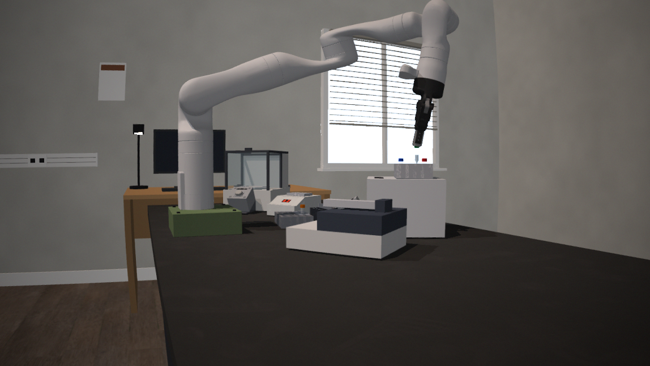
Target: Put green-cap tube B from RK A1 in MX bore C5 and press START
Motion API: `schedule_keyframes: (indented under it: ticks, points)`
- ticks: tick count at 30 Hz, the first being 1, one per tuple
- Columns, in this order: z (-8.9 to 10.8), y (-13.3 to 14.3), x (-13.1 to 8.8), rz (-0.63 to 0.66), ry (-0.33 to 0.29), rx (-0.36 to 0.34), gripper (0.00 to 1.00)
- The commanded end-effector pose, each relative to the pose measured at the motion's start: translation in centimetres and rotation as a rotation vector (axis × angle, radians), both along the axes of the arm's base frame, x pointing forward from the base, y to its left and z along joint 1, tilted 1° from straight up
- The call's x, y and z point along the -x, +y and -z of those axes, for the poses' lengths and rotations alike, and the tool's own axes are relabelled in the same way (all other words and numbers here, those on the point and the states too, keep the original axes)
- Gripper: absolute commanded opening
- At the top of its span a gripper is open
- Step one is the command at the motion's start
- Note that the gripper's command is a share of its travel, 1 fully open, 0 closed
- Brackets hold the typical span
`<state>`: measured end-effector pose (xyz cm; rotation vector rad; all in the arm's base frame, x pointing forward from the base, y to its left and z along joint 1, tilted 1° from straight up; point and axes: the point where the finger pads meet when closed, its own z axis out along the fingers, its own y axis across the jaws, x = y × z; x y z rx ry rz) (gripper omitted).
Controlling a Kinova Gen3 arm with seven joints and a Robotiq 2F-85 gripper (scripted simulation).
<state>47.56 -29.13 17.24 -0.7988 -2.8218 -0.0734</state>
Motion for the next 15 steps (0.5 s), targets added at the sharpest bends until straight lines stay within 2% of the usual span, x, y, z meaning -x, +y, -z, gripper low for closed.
schedule_keyframes:
  ticks: [1,15]
  points:
    - [-0.05,-0.02,-0.02,0.0,-0.002,0.001,0.1]
    - [0.27,-0.02,-0.01,0.0,-0.002,0.001,0.1]
